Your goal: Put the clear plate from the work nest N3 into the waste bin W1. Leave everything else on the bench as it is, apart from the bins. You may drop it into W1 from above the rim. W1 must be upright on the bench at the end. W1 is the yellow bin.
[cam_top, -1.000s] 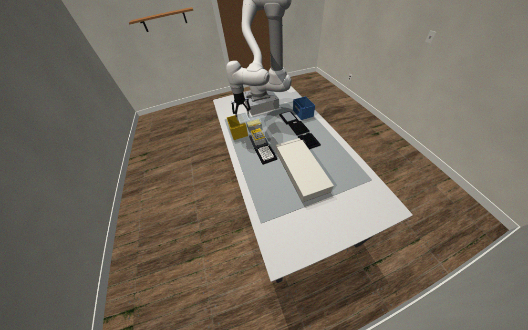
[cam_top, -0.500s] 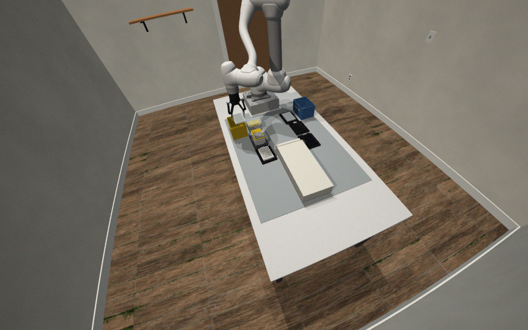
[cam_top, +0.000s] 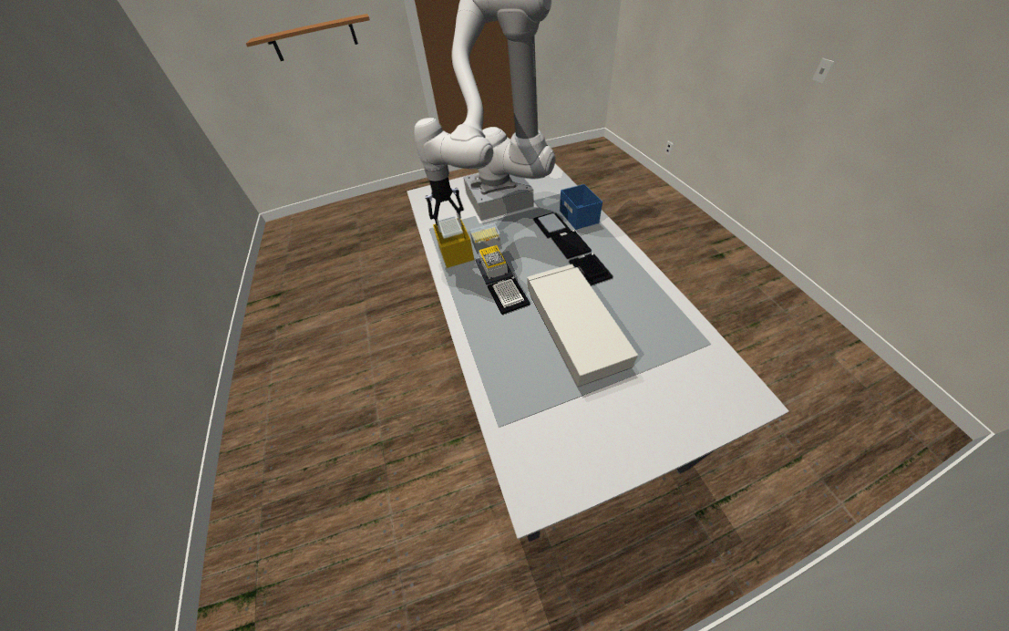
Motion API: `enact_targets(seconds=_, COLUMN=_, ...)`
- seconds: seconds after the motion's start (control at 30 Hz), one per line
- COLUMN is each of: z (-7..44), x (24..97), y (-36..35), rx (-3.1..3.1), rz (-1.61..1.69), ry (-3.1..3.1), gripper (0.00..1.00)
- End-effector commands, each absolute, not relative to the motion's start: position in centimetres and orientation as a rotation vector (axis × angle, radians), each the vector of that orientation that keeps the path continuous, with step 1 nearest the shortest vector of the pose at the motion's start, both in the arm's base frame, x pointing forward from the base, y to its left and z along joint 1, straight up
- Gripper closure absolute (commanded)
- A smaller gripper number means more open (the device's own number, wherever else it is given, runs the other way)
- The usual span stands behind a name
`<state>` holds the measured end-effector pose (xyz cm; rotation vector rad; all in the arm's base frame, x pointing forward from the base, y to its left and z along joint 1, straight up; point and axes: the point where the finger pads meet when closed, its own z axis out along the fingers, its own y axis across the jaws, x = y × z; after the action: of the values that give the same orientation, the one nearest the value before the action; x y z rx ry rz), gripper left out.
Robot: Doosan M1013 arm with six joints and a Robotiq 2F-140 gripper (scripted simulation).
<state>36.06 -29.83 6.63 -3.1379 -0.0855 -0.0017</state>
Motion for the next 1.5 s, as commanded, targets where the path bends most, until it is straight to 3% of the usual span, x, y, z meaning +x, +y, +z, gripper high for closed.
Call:
enact_targets(seconds=0.0, z=6.6, x=36.1, y=-29.8, rx=-3.138, rz=-0.002, ry=-0.085, gripper=0.9)
enact_targets(seconds=1.47, z=2.9, x=36.1, y=-29.8, rx=-3.138, rz=-0.002, ry=-0.085, gripper=0.9)
